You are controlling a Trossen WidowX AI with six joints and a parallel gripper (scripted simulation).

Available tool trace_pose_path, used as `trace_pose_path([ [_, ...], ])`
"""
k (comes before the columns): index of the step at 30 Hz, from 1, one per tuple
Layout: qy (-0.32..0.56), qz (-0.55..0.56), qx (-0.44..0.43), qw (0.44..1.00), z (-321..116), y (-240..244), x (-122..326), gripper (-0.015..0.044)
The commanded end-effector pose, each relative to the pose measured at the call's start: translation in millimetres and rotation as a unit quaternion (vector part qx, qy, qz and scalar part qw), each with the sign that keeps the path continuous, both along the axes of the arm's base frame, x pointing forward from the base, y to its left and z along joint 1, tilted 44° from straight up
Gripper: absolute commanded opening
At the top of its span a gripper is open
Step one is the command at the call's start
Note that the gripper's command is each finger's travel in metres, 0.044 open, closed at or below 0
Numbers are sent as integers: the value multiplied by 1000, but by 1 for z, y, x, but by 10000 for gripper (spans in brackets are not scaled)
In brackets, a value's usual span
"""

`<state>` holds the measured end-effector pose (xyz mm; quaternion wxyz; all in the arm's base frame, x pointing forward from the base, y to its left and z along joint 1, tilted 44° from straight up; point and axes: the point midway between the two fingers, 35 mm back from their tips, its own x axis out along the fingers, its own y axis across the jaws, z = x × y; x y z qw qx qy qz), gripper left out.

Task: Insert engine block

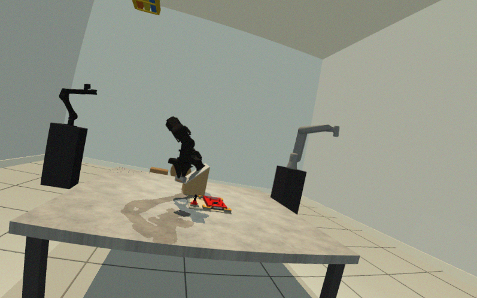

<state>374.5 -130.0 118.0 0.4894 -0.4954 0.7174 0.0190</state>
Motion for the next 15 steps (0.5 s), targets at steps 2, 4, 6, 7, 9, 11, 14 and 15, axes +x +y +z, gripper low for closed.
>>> trace_pose_path([
  [2, -13, -18, -1, 1000, -14, 7, 2, 0],
  [4, -21, -26, -1, 999, -19, 10, 3, 0],
  [6, -29, -33, -1, 999, -25, 13, 4, 0],
  [7, -32, -37, -1, 999, -28, 14, 4, 0],
  [9, -40, -45, 0, 998, -34, 17, 5, 0],
  [11, -48, -53, 0, 997, -40, 21, 6, 0],
  [14, -59, -65, 0, 996, -48, 25, 7, 0],
  [15, -62, -68, 0, 996, -51, 27, 7, 0],
])
